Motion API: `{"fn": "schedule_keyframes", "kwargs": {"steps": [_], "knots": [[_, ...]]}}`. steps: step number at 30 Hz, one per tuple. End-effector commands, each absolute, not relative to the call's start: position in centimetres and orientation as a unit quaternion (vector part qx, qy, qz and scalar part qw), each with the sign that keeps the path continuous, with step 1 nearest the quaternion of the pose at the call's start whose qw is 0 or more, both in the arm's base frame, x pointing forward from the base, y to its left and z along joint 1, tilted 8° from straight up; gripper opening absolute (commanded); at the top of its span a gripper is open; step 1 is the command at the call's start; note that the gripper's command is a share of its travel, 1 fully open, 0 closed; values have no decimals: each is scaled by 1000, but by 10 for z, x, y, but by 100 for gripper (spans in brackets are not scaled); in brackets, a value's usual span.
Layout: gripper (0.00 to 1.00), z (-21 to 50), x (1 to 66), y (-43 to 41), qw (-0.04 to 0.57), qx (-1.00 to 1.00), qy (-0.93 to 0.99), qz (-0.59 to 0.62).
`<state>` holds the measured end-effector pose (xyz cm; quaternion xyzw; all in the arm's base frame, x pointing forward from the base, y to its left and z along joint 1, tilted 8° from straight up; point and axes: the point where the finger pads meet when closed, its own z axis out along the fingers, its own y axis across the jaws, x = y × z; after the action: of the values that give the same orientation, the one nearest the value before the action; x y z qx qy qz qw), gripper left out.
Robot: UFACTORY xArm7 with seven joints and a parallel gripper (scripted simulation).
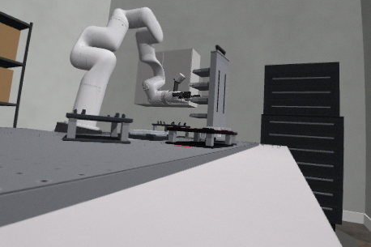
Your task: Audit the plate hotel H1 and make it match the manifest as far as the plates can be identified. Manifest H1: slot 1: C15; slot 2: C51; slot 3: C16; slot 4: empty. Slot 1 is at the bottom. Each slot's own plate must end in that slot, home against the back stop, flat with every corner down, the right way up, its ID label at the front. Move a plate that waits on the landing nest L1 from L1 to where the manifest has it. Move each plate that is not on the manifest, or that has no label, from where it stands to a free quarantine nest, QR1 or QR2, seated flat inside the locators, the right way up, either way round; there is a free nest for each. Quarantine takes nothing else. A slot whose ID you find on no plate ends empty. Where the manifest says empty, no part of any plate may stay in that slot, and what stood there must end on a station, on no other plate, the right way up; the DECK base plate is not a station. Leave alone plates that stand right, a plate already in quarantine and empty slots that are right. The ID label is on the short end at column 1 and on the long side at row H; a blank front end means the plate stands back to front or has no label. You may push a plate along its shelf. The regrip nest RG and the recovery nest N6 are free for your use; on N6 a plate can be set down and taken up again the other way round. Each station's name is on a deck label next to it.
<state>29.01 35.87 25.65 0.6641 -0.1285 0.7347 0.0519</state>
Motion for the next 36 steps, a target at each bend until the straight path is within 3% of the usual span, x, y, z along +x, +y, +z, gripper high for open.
{"fn": "schedule_keyframes", "kwargs": {"steps": [1,14,15,36], "knots": [[0,258,290,359,51,664,-130,735],[0,257,290,359,51,664,-130,735],[100,257,290,359,51,664,-130,735],[100,257,290,359,51,664,-130,735]]}}
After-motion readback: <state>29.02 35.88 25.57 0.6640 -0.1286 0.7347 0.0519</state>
